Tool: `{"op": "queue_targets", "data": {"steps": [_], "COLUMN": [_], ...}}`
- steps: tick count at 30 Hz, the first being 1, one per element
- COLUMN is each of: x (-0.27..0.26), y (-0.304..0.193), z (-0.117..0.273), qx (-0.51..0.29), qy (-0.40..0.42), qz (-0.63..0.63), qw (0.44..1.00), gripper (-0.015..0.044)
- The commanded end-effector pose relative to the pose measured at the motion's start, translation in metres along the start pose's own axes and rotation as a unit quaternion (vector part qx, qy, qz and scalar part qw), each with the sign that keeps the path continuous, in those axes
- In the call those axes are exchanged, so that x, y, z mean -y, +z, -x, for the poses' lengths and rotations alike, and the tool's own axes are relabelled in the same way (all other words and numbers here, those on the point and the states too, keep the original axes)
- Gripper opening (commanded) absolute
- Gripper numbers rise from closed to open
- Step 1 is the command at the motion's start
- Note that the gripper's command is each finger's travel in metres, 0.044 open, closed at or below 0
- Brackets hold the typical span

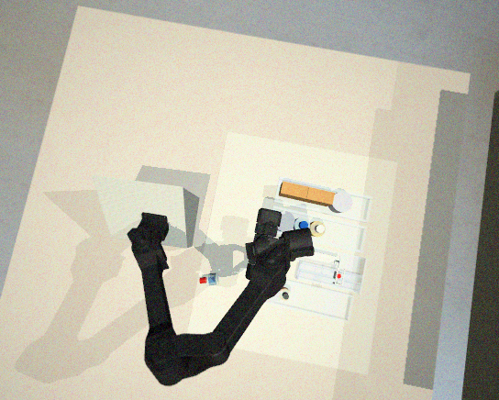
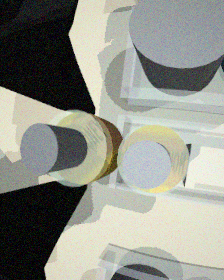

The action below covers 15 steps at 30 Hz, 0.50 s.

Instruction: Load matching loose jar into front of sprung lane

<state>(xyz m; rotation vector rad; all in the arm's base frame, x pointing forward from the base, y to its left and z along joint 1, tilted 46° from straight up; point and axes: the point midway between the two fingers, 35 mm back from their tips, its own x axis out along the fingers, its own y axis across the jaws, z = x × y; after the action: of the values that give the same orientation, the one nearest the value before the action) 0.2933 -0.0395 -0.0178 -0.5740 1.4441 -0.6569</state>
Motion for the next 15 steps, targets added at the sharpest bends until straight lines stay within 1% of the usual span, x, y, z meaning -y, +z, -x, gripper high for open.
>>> {"op": "queue_targets", "data": {"steps": [1,15], "x": [0.0011,0.0015], "y": [0.0101,0.0153], "z": [0.0021,0.0025], "qx": [0.011,0.011], "qy": [0.000,0.000], "qz": [-0.009,-0.009], "qw": [1.000,1.000], "gripper": [0.0000,0.0000]}}
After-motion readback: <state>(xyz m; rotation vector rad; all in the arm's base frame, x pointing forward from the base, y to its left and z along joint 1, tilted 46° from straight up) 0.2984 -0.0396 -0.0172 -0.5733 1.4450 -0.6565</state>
